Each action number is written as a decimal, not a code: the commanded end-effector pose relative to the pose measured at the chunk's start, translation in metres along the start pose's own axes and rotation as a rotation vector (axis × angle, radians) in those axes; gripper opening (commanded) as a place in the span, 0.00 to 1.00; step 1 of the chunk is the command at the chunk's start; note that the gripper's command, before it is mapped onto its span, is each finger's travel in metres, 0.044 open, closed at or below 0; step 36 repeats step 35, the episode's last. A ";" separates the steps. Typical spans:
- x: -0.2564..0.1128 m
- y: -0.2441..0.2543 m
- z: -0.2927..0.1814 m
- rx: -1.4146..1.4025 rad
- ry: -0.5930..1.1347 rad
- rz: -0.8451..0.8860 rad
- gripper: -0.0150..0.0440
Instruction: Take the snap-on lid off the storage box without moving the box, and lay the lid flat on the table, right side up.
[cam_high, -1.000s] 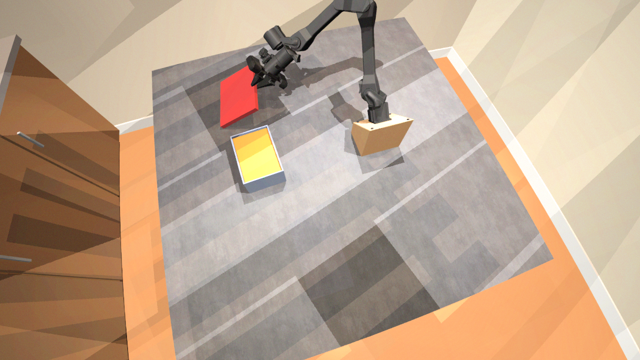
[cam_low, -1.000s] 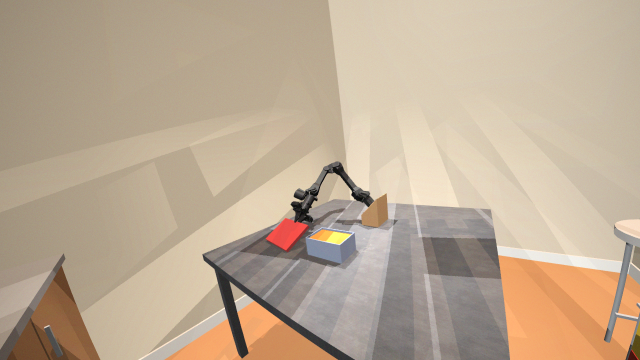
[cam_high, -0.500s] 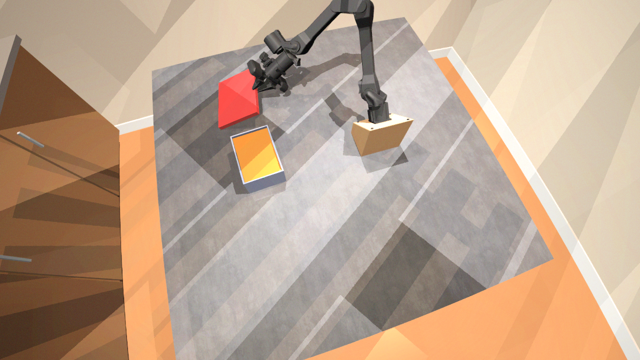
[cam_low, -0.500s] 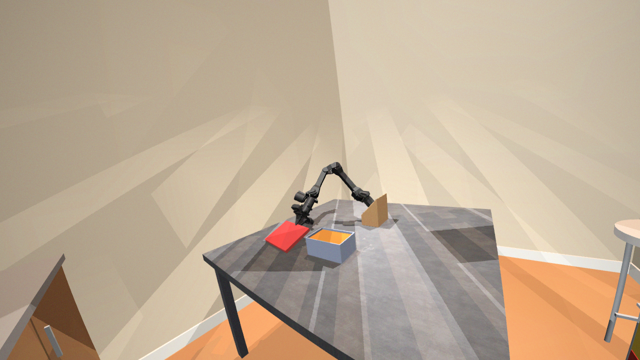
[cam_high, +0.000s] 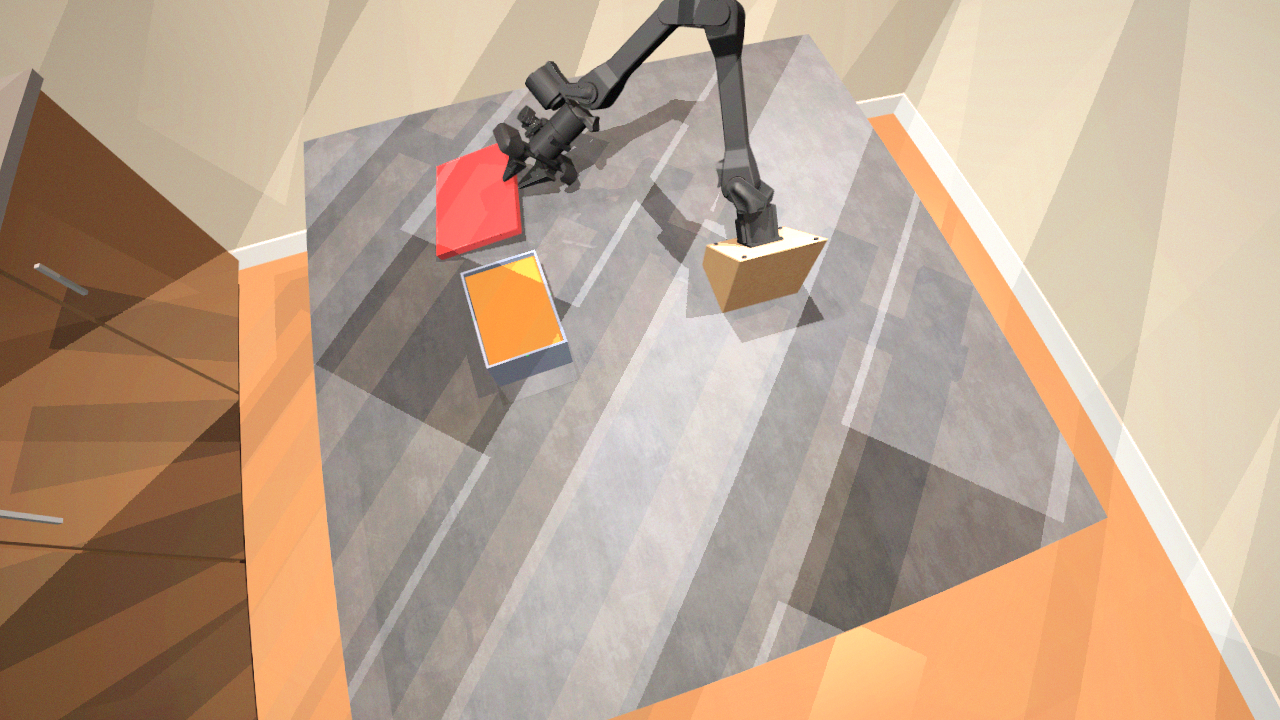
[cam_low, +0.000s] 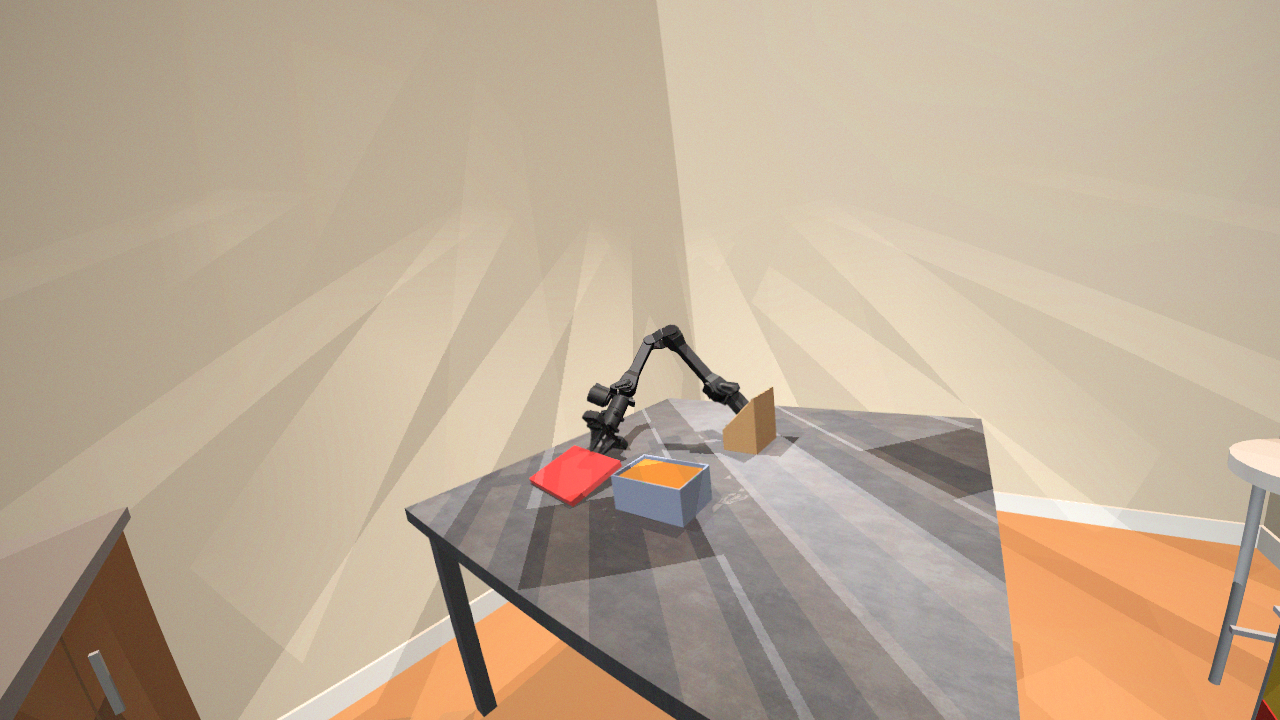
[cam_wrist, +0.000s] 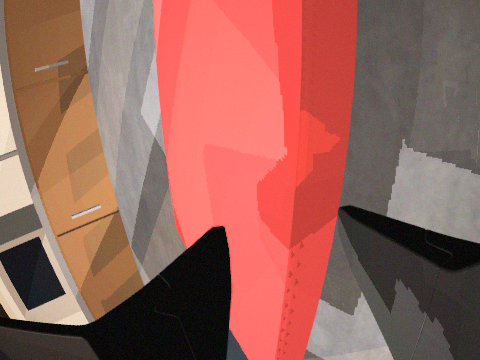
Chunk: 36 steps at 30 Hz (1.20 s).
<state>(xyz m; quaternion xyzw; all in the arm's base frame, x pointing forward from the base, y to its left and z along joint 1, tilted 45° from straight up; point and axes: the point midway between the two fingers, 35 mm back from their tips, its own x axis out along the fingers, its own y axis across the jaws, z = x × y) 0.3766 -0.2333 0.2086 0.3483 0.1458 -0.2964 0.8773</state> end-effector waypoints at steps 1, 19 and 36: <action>0.000 0.001 0.000 0.000 0.000 -0.002 0.70; -0.023 -0.019 0.000 -0.002 0.000 -0.003 1.00; -0.048 -0.040 0.000 -0.003 0.001 -0.005 1.00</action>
